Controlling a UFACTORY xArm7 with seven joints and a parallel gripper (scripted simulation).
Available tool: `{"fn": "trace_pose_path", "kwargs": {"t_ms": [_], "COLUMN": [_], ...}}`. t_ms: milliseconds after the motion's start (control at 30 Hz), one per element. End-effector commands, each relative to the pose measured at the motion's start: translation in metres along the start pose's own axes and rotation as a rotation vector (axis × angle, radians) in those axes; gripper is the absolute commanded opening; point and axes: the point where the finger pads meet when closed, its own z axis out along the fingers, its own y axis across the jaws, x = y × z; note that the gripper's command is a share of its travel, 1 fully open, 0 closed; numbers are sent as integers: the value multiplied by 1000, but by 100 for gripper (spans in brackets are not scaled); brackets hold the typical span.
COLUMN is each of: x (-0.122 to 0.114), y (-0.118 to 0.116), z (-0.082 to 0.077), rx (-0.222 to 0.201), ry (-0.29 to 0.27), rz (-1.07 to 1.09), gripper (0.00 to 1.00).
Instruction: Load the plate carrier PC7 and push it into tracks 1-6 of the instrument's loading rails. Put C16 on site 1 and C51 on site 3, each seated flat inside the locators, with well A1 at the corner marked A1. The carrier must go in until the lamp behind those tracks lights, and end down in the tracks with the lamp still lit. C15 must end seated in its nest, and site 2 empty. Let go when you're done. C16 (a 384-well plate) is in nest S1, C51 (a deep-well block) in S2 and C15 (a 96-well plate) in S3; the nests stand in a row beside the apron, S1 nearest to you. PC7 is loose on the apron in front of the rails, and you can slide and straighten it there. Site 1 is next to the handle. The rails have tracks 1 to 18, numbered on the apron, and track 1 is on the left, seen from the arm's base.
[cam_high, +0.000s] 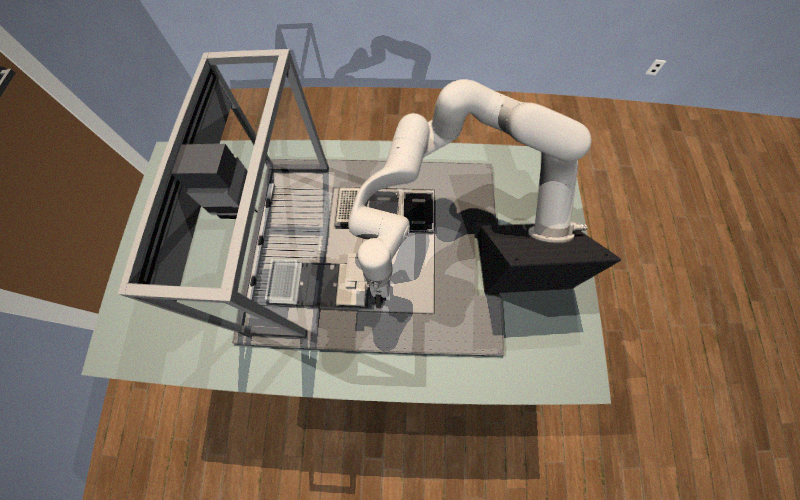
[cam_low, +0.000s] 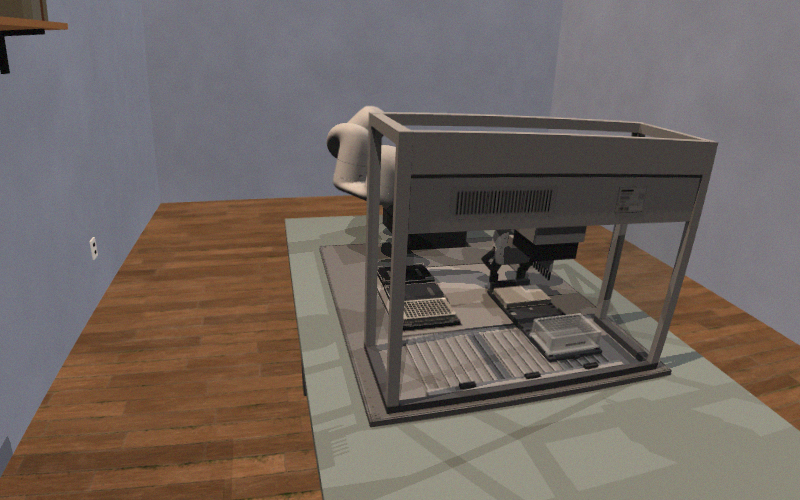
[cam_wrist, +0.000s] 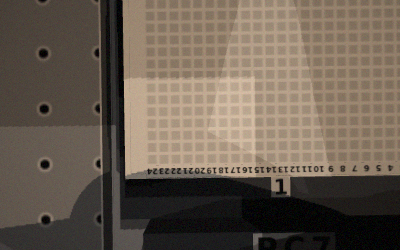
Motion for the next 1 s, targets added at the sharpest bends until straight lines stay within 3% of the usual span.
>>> {"fn": "trace_pose_path", "kwargs": {"t_ms": [0,967], "x": [6,31], "y": [-1,-1], "z": [-2,-2], "rx": [3,3], "ry": [3,3], "rz": [0,0], "gripper": [82,82]}}
